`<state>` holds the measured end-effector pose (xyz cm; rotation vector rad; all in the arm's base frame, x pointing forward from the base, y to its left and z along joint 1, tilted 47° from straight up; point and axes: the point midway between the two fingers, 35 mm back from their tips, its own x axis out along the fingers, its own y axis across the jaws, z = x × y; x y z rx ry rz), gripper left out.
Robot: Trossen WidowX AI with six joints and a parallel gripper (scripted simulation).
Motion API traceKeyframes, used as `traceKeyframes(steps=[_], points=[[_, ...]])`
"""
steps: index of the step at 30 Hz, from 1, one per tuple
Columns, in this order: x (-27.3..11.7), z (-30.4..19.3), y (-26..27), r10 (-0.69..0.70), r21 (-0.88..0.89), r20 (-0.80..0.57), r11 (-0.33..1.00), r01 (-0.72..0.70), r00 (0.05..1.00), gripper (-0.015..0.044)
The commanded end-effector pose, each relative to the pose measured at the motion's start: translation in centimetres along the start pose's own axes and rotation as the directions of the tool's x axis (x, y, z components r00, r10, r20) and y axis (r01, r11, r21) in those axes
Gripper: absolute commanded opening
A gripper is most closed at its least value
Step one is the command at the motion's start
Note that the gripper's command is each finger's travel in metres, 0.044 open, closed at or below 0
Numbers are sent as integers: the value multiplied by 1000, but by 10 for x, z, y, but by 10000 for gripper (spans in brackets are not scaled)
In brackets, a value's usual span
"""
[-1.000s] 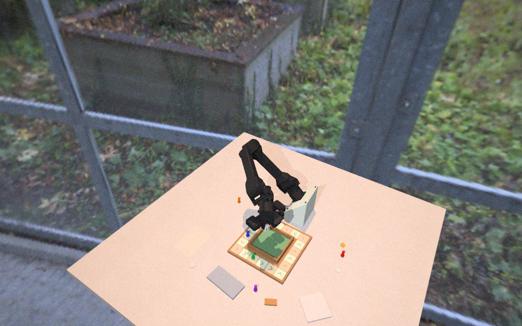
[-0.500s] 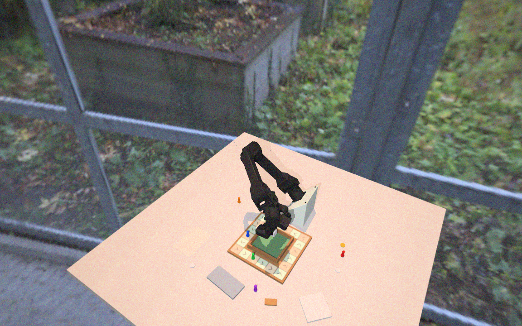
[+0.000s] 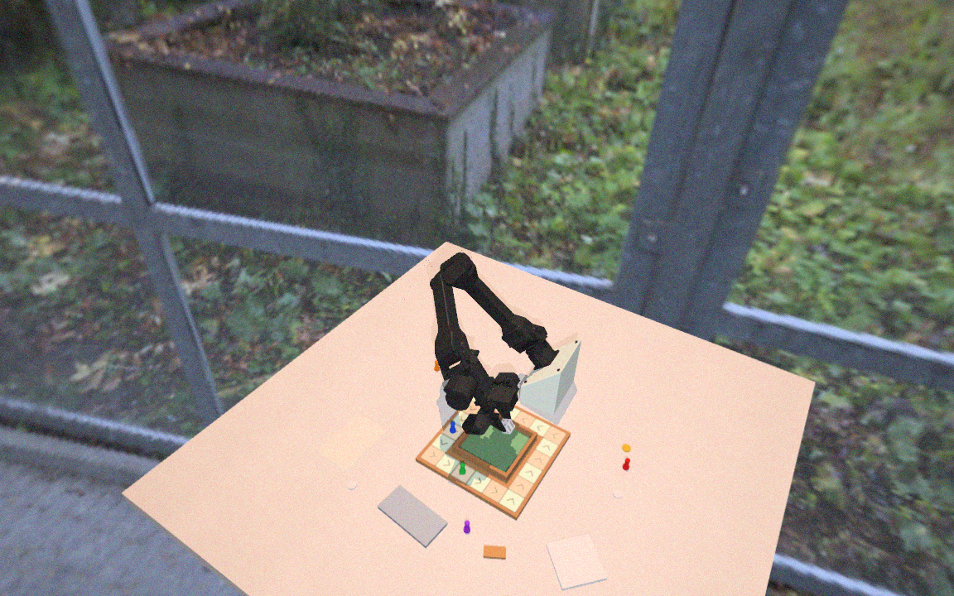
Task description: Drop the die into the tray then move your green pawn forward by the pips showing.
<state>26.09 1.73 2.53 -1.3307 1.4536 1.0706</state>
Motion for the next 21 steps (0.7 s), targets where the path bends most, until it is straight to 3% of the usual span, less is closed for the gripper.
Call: traceKeyframes(steps=[1,8,16,21], points=[[1,0,1,-18,-14,105,1000,19,994,0],[0,-1,0,-89,-32,291,994,103,953,0],[-48,-2,-8,-92,-33,296,994,107,951,0],[-47,-2,-5,-92,-33,296,994,106,951,0]])
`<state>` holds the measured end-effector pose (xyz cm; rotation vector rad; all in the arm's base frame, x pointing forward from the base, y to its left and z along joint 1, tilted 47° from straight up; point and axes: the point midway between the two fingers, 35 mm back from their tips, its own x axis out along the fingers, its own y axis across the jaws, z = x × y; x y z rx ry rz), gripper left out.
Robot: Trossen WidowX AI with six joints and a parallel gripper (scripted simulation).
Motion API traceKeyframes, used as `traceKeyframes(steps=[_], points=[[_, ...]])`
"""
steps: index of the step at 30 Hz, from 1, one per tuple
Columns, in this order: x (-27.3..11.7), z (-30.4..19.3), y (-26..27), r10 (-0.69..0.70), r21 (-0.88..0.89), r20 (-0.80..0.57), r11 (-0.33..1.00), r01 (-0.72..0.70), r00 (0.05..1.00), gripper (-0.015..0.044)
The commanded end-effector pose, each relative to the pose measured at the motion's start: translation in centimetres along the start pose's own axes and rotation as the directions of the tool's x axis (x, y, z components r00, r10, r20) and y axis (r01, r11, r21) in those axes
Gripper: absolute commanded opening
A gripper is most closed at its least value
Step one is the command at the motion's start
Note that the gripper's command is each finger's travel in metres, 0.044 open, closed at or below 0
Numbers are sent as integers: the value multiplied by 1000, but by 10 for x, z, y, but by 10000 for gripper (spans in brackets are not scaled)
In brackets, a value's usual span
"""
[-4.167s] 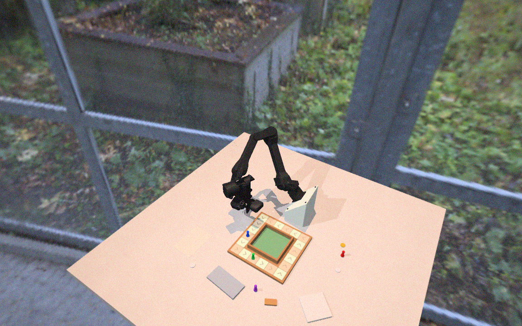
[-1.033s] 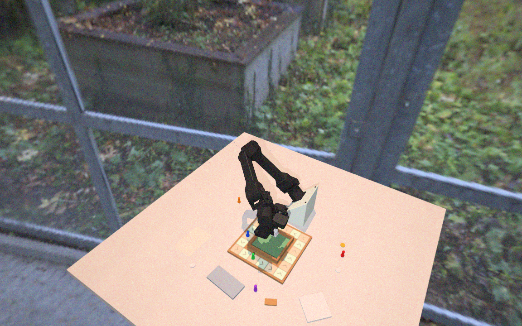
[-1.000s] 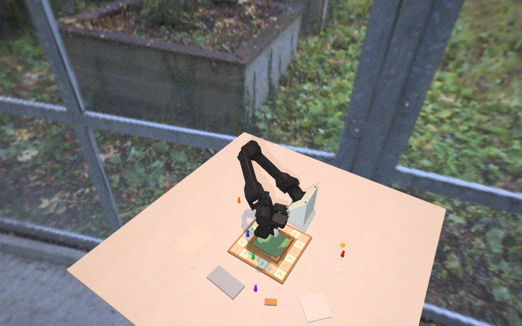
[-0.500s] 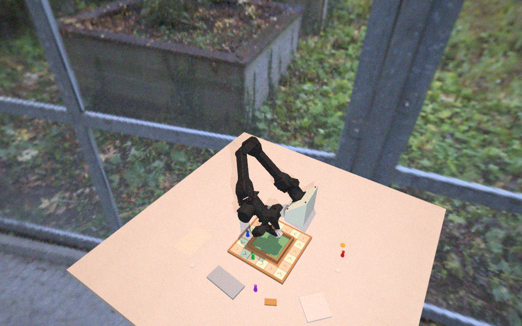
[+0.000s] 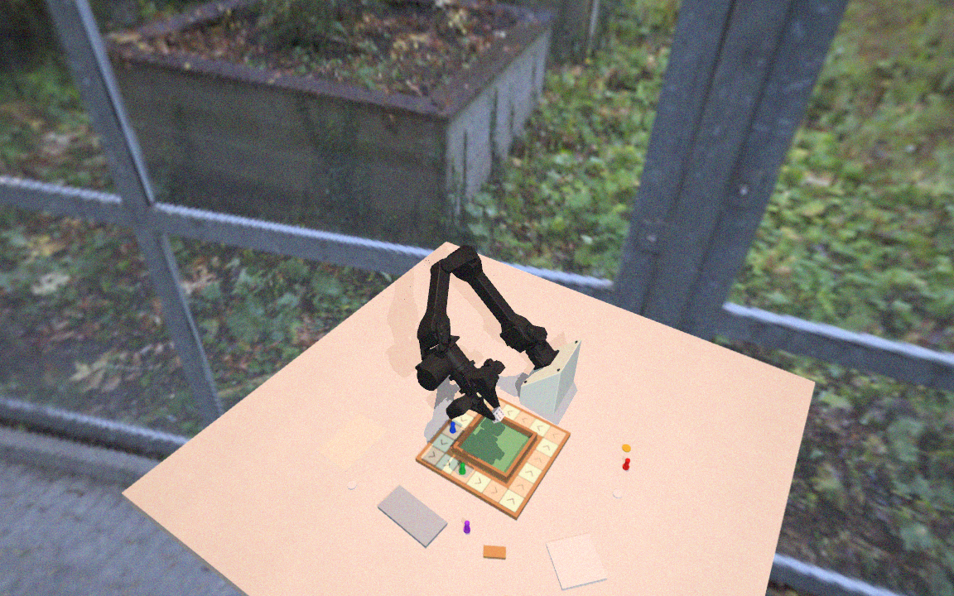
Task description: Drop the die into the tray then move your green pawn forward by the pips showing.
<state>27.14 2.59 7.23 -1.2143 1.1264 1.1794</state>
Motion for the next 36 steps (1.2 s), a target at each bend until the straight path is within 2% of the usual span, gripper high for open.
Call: traceKeyframes(steps=[1,10,19,23,27,29,31,33,36], points=[[1,1,3,12,3,2,1000,-12,1000,0],[0,0,1,4,0,0,1000,-4,1000,0],[-1,2,1,5,0,0,1000,-5,1000,236],[-24,29,1,12,3,4,1000,-13,1000,341],[-24,30,1,19,7,-10,1000,-19,1000,440],[-12,25,4,63,33,-125,998,-60,990,440],[4,18,7,107,65,-313,994,-91,944,440],[14,13,8,110,73,-495,994,-85,862,440],[23,10,4,39,25,-709,999,-30,704,440]])
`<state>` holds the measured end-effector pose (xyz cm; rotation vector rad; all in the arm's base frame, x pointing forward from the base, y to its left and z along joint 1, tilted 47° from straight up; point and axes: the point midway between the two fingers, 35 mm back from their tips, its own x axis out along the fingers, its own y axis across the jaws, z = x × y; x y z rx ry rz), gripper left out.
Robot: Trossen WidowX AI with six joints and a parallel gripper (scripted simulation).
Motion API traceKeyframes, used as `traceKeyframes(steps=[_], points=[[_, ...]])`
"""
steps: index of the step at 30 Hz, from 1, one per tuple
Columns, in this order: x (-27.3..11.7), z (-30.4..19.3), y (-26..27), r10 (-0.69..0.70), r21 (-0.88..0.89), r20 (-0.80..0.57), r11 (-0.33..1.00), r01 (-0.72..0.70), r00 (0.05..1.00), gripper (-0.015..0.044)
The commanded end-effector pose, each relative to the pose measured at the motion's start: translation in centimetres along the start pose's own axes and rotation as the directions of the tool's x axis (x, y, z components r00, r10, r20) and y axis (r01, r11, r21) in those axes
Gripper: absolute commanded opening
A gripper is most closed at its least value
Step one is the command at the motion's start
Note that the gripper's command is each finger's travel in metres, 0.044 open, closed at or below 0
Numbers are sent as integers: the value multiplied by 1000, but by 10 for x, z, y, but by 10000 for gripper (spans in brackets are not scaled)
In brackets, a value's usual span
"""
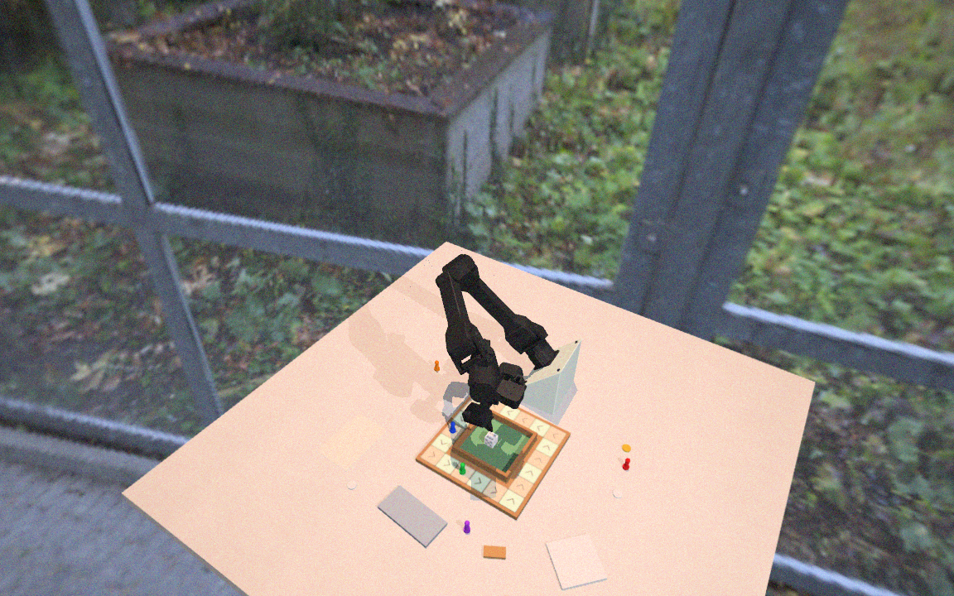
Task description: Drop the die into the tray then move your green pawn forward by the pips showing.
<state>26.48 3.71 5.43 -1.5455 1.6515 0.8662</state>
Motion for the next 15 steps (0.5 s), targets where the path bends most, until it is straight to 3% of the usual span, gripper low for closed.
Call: traceKeyframes(steps=[1,3,5,6,9,12,15], points=[[5,3,-6,-81,-16,-230,997,80,970,440],[5,3,-6,-88,-18,-244,996,86,966,440],[7,6,-1,-45,-28,-174,999,40,984,440],[7,6,-2,-45,-8,-174,999,45,984,414],[7,3,-26,-59,259,-180,960,105,982,335],[8,-4,-57,-74,574,-192,800,173,979,256],[10,-14,-86,-86,812,-212,538,225,973,200]])
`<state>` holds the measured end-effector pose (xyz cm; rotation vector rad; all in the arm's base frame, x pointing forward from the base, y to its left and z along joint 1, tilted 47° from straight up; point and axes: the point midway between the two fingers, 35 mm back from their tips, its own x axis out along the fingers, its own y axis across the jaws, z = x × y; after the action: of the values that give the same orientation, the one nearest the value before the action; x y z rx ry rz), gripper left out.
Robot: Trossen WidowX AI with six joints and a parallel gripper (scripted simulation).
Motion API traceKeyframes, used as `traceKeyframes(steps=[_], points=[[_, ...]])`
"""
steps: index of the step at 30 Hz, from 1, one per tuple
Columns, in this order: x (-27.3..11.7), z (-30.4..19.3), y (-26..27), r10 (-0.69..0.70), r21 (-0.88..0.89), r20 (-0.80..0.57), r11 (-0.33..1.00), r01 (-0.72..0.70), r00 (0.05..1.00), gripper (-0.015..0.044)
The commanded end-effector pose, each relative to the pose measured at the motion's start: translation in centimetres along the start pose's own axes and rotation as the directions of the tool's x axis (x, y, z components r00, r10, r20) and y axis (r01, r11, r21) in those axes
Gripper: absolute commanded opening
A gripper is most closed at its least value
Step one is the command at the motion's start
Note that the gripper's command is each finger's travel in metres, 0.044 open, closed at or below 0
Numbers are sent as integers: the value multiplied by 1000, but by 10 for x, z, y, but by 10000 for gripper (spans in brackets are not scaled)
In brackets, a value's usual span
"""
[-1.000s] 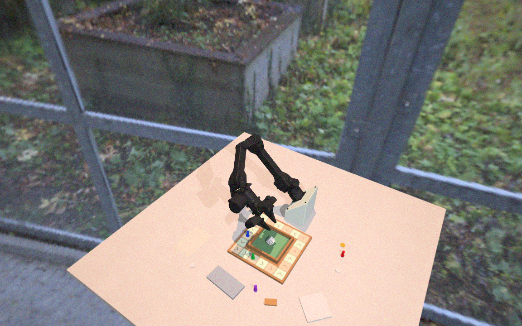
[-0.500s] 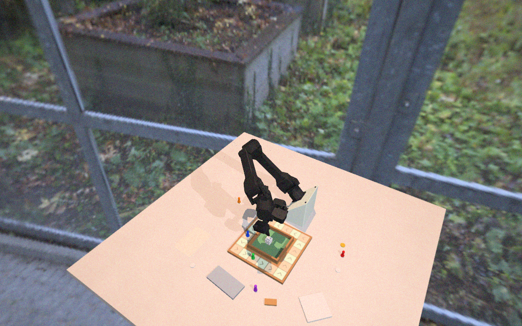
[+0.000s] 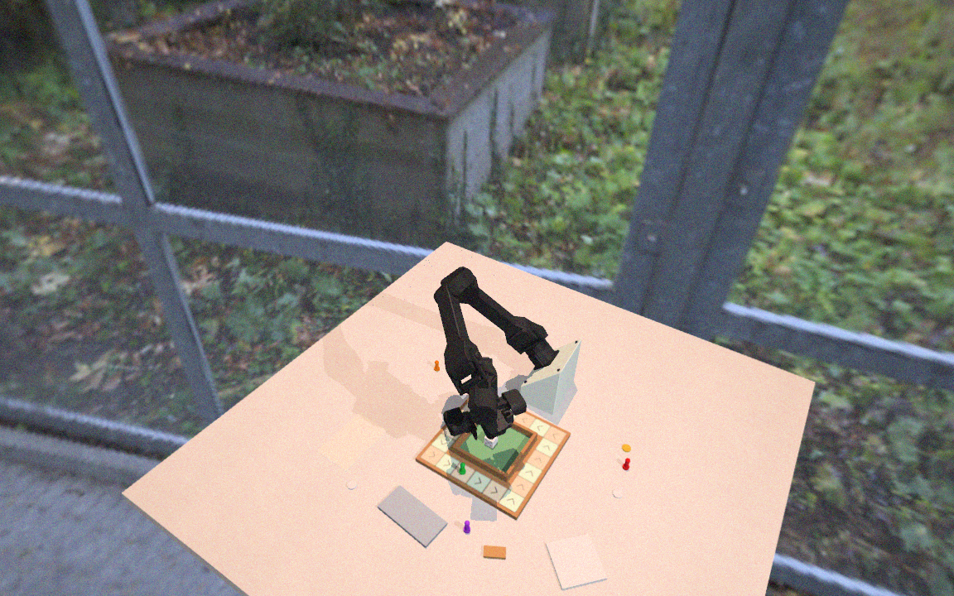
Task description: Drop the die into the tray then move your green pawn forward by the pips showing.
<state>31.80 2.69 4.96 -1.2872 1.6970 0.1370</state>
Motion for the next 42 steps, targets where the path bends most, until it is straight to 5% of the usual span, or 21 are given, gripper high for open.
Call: traceKeyframes(steps=[1,5,42], points=[[10,13,-42,-33,477,-16,878,37,999,200],[17,18,-67,-51,707,-34,704,60,998,200],[67,18,-69,-53,707,-35,704,62,998,200]])
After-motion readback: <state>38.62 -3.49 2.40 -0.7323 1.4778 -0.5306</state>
